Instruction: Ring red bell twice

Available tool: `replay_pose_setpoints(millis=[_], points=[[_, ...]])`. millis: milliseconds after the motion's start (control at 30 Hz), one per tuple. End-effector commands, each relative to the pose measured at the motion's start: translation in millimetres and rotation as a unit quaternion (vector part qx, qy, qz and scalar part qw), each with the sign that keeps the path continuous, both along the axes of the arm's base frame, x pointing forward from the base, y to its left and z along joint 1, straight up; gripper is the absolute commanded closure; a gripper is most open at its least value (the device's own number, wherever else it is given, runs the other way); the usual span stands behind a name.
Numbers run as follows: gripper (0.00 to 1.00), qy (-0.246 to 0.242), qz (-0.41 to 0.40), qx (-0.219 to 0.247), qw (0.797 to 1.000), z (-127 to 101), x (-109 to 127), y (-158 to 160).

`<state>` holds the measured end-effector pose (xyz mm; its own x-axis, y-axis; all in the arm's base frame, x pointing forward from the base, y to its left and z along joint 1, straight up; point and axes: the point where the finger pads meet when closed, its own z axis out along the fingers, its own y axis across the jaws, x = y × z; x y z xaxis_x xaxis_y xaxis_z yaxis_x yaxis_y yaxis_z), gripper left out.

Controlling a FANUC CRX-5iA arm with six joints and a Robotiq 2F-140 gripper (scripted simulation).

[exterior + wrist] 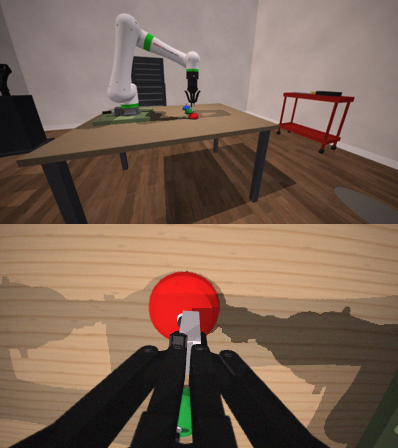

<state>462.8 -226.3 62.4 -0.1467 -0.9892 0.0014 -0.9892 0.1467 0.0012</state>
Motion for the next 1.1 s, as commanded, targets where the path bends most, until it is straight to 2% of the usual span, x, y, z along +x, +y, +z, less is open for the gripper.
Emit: replay_pose_setpoints(millis=[0,1067], points=[[1.00,0.000,0.000,0.000,1.000,-0.3,0.0,0.0],[1.00,0.000,0.000,0.000,1.000,5.1,0.0,0.0]])
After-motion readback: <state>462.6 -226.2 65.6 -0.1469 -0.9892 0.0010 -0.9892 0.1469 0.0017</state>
